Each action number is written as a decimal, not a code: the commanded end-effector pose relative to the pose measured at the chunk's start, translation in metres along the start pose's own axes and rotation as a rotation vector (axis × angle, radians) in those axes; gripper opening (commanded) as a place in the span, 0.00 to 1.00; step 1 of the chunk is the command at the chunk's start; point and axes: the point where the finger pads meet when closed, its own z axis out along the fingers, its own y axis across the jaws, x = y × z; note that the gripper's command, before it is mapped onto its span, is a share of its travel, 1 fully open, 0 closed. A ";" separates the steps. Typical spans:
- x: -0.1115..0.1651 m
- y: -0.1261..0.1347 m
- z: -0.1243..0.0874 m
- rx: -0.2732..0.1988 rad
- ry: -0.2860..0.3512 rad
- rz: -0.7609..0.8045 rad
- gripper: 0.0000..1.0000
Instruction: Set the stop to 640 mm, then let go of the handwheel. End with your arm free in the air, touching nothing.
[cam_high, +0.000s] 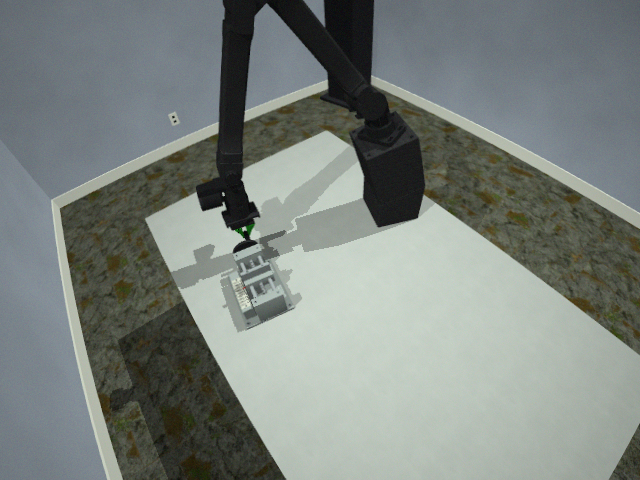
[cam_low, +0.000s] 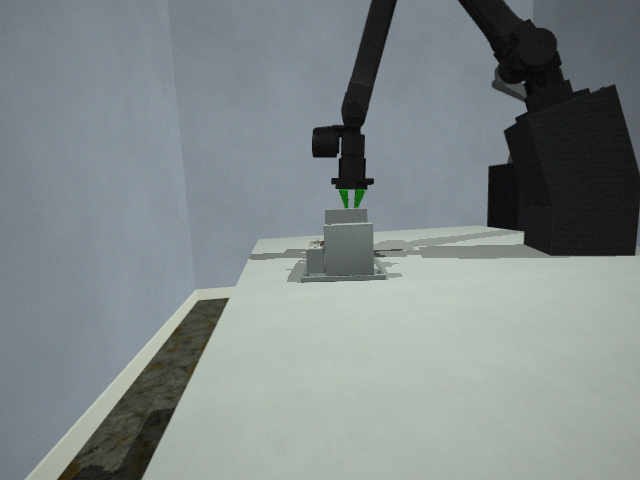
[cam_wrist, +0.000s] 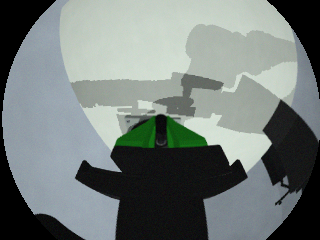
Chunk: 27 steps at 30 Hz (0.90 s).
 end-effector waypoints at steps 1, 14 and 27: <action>-0.006 -0.032 0.020 0.060 -0.003 0.001 0.06; -0.006 -0.038 0.026 0.069 -0.003 0.002 0.06; -0.006 -0.039 0.045 0.085 -0.001 0.003 0.06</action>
